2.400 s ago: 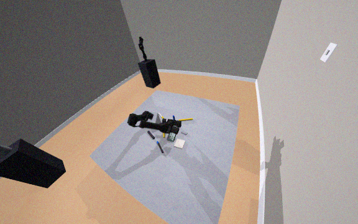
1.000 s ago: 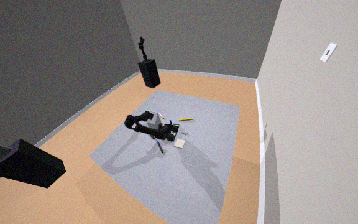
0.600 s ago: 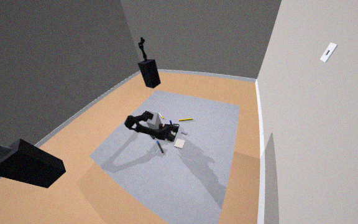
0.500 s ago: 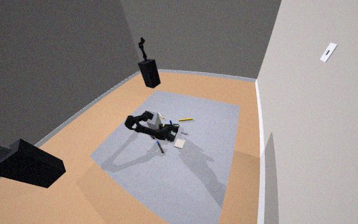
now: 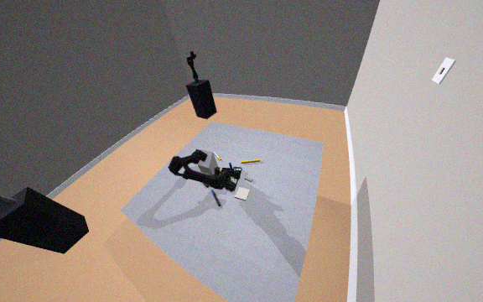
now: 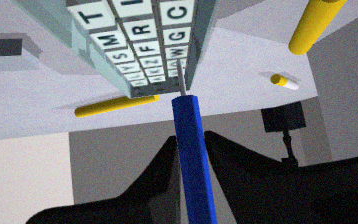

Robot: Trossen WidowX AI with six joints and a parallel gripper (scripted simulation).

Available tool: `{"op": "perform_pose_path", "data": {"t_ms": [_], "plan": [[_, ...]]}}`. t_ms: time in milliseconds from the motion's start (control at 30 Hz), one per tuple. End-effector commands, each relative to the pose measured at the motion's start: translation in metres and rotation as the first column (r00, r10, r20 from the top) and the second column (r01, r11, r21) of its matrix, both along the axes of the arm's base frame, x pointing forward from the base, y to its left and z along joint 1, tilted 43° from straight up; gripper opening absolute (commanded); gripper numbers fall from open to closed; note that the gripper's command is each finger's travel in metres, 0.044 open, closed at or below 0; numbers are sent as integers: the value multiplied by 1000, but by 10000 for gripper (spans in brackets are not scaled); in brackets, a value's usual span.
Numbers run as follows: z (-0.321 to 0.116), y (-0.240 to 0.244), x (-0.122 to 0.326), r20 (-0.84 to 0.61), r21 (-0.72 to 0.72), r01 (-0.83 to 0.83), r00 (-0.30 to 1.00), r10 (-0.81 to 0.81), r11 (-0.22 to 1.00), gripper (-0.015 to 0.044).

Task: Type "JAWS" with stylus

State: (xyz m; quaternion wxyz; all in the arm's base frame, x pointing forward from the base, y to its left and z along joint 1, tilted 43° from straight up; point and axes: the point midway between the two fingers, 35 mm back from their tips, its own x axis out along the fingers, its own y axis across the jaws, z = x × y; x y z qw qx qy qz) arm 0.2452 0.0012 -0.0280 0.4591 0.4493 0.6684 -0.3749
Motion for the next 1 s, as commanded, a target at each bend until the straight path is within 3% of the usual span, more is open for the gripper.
{"op": "perform_pose_path", "data": {"t_ms": [0,967], "plan": [[-2,-1,0,-4,-2,-4,1000,4,1000,81],[-7,-6,1,-4,-2,-4,1000,4,1000,81]]}}
